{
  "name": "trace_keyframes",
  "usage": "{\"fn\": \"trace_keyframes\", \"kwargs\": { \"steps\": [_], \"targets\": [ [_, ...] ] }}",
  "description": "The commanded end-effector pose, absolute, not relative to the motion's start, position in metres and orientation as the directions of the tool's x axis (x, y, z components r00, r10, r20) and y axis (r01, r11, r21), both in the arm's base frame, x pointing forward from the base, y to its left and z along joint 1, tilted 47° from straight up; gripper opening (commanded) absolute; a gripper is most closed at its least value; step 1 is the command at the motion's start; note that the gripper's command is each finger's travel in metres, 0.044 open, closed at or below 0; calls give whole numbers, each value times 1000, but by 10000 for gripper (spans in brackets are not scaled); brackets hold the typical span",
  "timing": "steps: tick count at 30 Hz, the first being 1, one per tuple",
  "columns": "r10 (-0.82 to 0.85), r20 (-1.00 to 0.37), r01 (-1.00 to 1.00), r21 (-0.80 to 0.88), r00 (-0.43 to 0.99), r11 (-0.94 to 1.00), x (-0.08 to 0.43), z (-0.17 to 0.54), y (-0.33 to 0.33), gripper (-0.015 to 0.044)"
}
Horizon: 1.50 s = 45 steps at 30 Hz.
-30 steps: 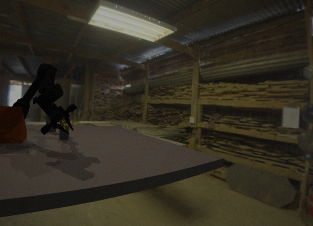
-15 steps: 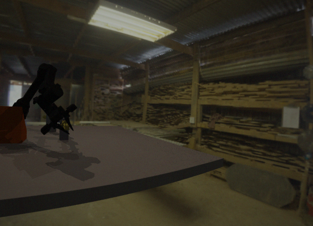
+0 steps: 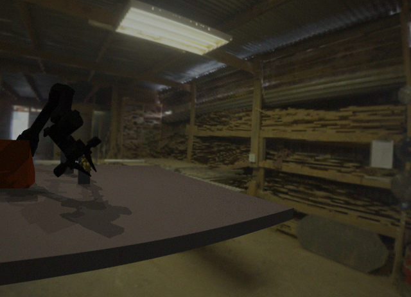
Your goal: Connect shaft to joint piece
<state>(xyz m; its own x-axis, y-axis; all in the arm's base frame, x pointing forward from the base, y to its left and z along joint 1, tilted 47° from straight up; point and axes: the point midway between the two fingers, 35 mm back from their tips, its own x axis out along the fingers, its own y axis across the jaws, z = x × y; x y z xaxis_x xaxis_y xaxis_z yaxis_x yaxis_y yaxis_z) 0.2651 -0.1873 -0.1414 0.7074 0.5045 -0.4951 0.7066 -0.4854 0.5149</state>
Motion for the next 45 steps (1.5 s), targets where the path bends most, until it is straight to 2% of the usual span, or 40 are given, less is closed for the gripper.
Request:
{"fn": "trace_keyframes", "kwargs": {
  "steps": [1,45],
  "targets": [
    [499,-488,698,520,716,-493,265,-142,-187,67],
    [503,-493,704,517,710,-487,265,-141,-187,67]
  ]
}}
